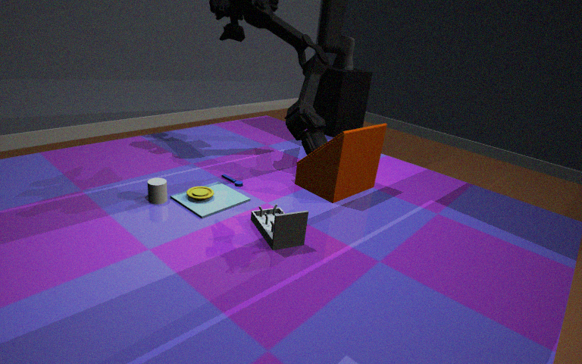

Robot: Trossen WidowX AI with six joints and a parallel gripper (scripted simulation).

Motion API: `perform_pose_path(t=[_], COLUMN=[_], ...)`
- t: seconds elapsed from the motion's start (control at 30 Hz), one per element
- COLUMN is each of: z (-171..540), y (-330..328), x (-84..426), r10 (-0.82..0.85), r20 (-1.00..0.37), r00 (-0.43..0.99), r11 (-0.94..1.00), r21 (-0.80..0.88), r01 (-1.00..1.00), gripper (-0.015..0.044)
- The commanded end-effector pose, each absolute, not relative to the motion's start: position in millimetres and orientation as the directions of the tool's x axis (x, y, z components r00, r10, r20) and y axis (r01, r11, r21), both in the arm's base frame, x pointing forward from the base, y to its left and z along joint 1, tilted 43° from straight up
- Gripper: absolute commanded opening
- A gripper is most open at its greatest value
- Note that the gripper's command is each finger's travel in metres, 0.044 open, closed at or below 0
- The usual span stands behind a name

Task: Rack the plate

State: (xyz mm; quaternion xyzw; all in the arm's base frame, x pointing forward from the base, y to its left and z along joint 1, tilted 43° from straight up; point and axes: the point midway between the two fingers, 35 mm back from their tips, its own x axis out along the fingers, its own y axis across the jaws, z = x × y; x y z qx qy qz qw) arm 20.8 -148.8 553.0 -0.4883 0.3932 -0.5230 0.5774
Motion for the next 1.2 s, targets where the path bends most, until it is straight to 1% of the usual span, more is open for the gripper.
perform_pose_path(t=[0.0, 0.07, 0.13, 0.3, 0.4, 0.47, 0.73, 0.97, 1.17], z=[554, 560, 566, 569, 574, 572, 555, 525, 494], y=[-149, -149, -147, -141, -134, -131, -116, -98, -83], x=[21, 19, 27, 67, 102, 120, 191, 259, 301], r10=[-0.988, -0.988, -0.985, -0.975, -0.954, -0.947, -0.911, -0.864, -0.805], r20=[0.061, 0.100, 0.136, 0.171, 0.229, 0.237, 0.250, 0.222, 0.196], r00=[0.141, 0.117, 0.108, 0.142, 0.193, 0.216, 0.327, 0.452, 0.561], r11=[-0.029, -0.073, -0.110, -0.139, -0.192, -0.197, -0.193, -0.146, -0.174], r21=[-0.975, -0.973, -0.970, -0.967, -0.962, -0.961, -0.961, -0.969, -0.980], r01=[0.220, 0.219, 0.217, 0.214, 0.193, 0.193, 0.198, 0.198, 0.093], gripper=[0.0400, 0.0400, 0.0400, 0.0400, 0.0400, 0.0400, 0.0400, 0.0400, 0.0400])
